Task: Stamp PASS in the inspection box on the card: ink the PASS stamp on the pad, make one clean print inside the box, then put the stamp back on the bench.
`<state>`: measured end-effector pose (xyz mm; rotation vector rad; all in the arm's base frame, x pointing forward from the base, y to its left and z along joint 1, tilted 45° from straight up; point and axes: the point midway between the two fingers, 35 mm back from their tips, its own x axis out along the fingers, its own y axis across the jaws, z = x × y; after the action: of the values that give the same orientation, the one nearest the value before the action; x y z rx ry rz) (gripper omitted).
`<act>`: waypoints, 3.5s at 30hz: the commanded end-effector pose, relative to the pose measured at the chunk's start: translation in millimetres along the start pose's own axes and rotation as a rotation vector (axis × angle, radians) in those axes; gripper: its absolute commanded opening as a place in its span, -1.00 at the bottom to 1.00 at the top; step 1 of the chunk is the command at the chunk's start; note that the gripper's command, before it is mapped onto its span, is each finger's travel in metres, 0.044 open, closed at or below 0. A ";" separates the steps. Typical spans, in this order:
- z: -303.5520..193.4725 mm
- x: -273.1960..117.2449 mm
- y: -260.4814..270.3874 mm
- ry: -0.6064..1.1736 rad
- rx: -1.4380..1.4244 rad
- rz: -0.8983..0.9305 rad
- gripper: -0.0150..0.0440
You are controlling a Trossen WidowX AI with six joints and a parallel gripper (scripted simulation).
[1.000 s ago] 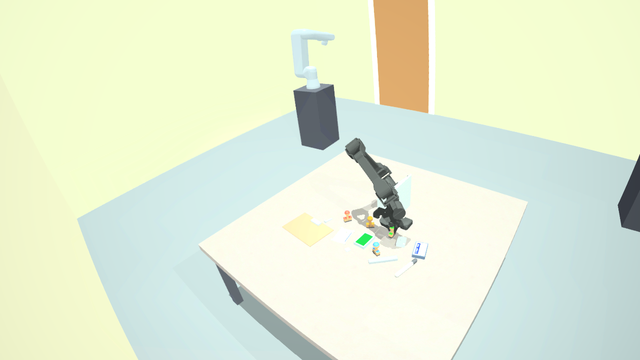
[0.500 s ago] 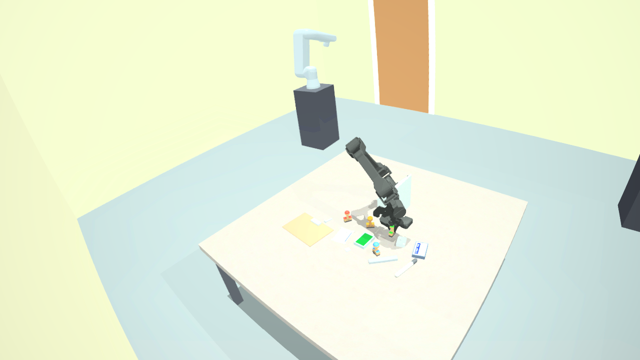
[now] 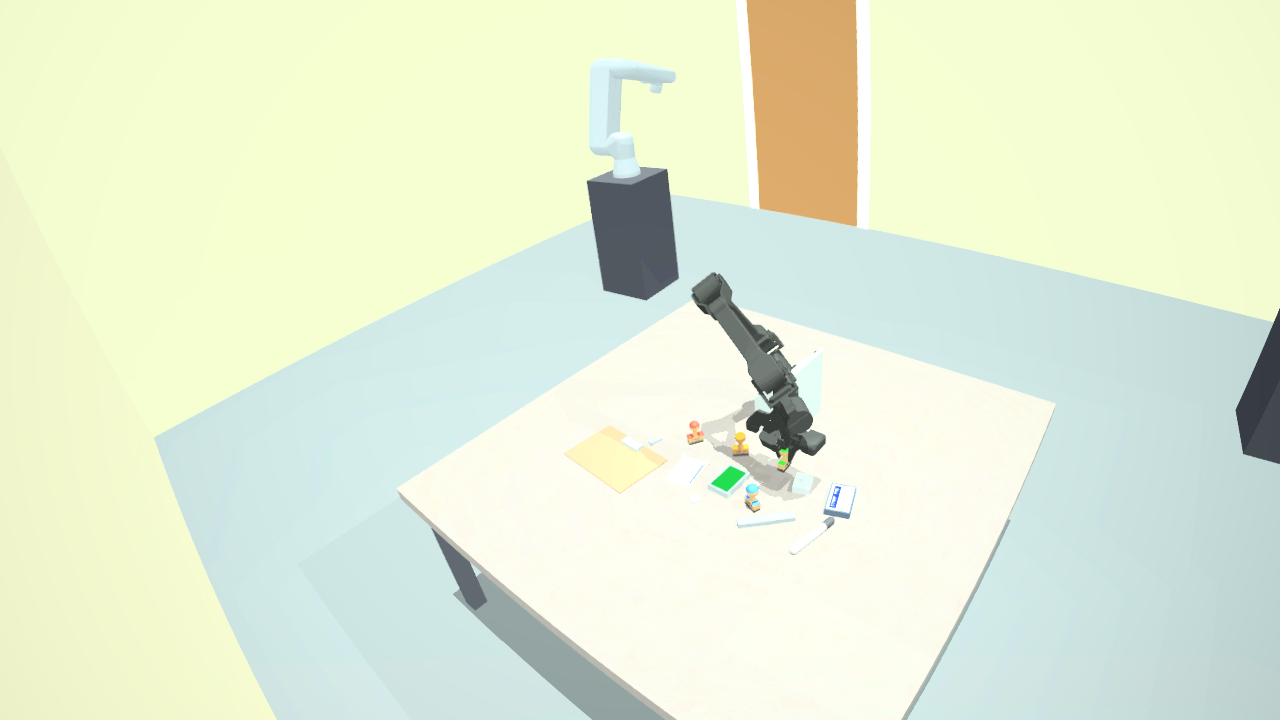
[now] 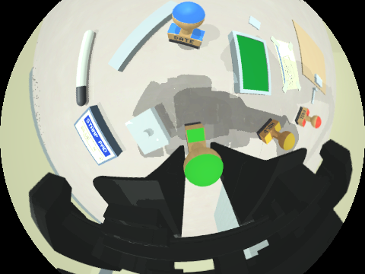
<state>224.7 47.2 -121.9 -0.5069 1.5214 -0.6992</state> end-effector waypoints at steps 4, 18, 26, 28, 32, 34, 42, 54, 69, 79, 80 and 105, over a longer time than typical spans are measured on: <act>0.8 -5.2 0.3 -0.001 0.009 0.006 -0.49; 0.6 -12.0 0.5 -0.001 0.009 0.006 -0.49; 0.5 -15.9 0.5 -0.001 0.009 0.006 -0.49; 0.4 -16.9 0.5 -0.001 0.009 0.006 -0.49; 0.3 -18.8 0.5 -0.001 0.009 0.006 -0.49; 0.3 -19.8 0.5 0.000 0.009 0.006 -0.49; 0.0 -23.8 0.4 0.000 0.009 0.007 -0.49; -0.5 -29.6 0.3 0.000 0.009 0.006 -0.49; -1.2 -37.0 0.0 0.000 0.009 0.006 -0.49; -0.8 -41.5 -0.7 0.000 0.009 0.006 -0.49; 2.0 -41.9 -2.3 0.000 0.008 0.007 -0.49; 98.2 -43.1 -97.4 -0.003 0.012 -0.003 -0.49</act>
<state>313.2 -3.7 -26.8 -0.4896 1.5172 -0.7181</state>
